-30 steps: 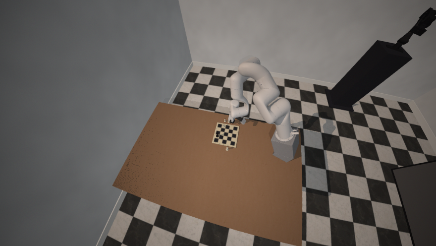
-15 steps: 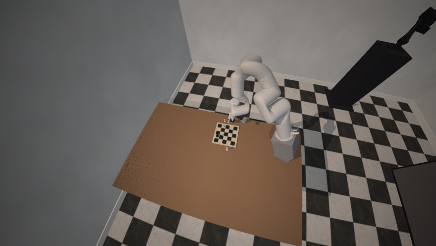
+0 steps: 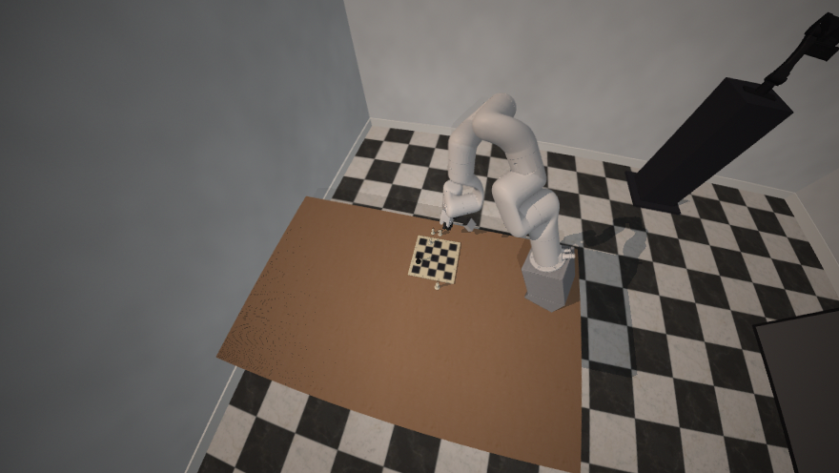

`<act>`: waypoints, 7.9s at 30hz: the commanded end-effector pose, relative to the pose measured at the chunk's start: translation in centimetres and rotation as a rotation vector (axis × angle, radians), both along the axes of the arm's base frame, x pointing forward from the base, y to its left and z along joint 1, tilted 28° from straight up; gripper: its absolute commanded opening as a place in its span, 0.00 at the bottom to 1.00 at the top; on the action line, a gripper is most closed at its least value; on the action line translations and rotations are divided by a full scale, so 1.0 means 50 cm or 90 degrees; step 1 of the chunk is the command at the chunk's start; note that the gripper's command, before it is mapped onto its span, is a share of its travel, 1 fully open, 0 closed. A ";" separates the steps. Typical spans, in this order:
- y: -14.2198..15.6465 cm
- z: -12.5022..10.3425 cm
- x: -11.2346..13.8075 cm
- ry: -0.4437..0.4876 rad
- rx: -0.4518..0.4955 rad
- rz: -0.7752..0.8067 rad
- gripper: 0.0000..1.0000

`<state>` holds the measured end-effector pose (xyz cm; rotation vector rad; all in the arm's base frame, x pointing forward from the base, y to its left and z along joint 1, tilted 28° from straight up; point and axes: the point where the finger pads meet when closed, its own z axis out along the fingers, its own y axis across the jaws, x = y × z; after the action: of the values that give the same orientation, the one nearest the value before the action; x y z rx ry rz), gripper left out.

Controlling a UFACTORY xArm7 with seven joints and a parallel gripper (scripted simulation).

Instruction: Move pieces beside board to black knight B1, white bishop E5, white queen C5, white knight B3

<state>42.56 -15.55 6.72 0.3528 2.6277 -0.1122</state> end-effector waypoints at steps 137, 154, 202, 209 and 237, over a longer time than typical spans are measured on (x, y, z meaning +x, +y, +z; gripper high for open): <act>0.422 -0.103 0.186 0.028 -0.091 0.177 0.00; 0.422 -0.103 0.186 0.028 -0.091 0.177 0.00; 0.423 -0.103 0.187 0.028 -0.091 0.177 0.00; 0.423 -0.105 0.188 0.028 -0.091 0.177 0.00; 0.422 -0.109 0.189 0.028 -0.091 0.177 0.00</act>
<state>51.97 5.47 1.14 -0.0646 2.6654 -0.2168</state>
